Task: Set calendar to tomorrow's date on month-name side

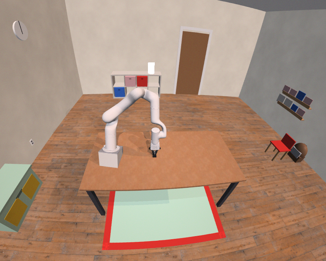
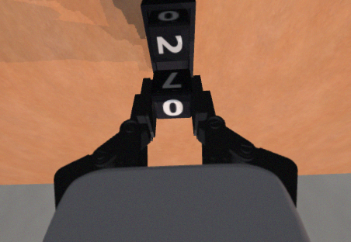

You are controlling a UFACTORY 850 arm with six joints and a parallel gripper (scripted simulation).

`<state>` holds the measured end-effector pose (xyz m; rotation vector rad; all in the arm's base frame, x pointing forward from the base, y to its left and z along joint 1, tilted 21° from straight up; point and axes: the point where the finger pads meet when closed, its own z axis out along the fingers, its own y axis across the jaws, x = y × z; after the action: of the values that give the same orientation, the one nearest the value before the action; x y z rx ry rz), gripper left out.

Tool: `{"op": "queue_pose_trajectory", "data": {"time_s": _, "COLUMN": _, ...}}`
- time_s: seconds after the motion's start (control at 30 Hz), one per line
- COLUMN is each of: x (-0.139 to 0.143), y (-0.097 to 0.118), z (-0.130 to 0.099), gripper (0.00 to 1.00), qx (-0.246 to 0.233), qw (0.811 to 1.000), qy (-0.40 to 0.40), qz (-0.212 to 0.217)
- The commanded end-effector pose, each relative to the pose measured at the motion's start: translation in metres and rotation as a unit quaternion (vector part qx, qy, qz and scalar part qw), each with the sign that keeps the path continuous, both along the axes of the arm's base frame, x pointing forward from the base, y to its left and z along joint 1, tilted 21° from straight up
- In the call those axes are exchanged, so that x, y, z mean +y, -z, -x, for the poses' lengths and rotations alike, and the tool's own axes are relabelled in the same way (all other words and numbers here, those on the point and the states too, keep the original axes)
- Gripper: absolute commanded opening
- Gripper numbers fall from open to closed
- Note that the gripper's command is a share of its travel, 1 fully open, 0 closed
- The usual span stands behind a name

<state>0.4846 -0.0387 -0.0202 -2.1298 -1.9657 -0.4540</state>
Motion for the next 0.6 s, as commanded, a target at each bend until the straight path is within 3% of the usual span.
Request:
{"op": "queue_pose_trajectory", "data": {"time_s": 0.0, "x": -0.0003, "y": -0.0002, "z": -0.0008, "gripper": 0.27, "qx": -0.001, "qw": 1.000, "qy": 0.000, "qz": 0.000}}
{"op": "queue_pose_trajectory", "data": {"time_s": 0.57, "x": 0.0030, "y": 0.0083, "z": -0.0016, "gripper": 0.27, "qx": -0.001, "qw": 1.000, "qy": 0.000, "qz": 0.000}}
